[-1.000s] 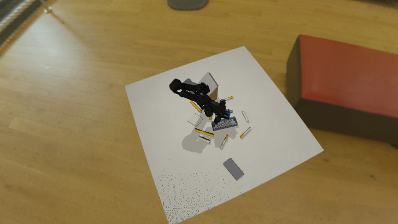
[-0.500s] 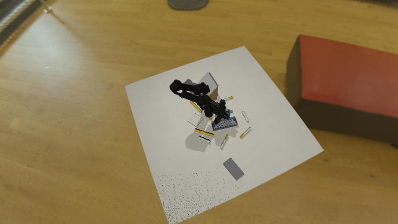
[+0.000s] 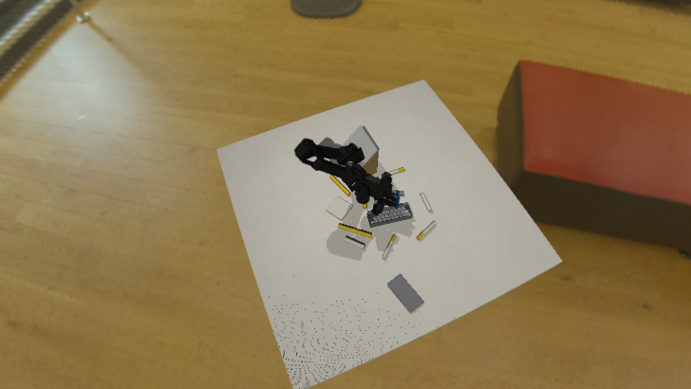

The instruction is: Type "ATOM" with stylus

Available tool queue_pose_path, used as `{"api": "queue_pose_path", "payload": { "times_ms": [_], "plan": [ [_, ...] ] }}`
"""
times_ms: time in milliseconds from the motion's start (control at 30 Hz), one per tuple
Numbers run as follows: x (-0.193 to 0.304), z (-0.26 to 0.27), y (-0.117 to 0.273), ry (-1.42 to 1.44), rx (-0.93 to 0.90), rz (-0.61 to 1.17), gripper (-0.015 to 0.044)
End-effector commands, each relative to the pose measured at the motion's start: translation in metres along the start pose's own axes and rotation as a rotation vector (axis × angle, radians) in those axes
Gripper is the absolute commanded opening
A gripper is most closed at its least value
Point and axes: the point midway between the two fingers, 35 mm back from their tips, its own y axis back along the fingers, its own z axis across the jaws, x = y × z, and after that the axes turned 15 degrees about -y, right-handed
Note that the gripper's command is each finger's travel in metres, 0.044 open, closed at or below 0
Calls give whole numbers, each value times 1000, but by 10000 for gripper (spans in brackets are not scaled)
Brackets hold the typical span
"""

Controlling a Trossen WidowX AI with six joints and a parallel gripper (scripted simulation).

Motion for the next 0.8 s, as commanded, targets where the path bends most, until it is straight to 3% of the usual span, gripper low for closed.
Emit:
{"api": "queue_pose_path", "payload": {
  "times_ms": [0,767],
  "plan": [
    [-10,2,5,-1,-1,-5,81],
    [-31,7,18,-2,0,-7,81]
  ]
}}
